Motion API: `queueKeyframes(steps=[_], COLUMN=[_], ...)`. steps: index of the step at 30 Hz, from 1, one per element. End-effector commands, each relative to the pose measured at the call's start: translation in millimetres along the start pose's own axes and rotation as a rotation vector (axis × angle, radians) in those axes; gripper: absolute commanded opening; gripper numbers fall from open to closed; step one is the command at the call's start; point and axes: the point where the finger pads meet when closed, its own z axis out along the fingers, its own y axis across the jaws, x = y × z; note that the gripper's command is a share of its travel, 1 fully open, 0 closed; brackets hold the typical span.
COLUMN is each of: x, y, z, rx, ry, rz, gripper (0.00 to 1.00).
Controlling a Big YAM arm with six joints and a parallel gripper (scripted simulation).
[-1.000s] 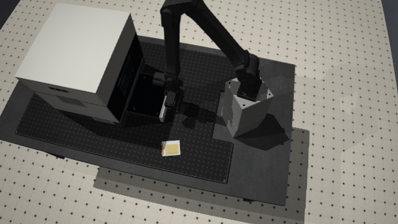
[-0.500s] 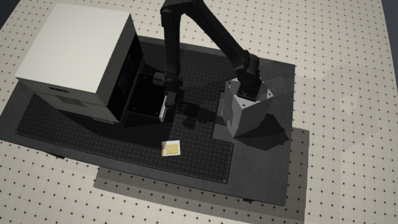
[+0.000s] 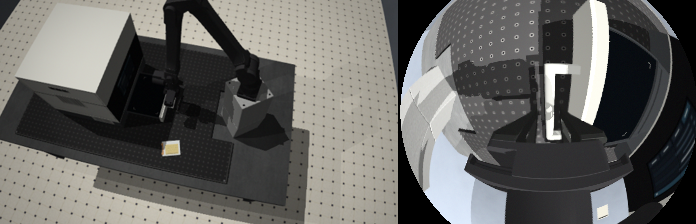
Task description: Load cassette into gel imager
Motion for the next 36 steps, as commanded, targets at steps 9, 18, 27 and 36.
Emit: queueKeyframes(steps=[9,18,27,36], x=[-4.9,-5.2,-4.5,-4.5], y=[-3.5,-1.8,-3.8,9.4], z=[-17.7,-26.8,-38.8,-35.8], rx=[0.006,0.003,0.005,-0.033], ry=[-0.003,-0.003,-0.002,-0.002], rz=[-0.002,-0.003,-0.001,-0.003], gripper=[0.31,0.31,0.31,0.31])
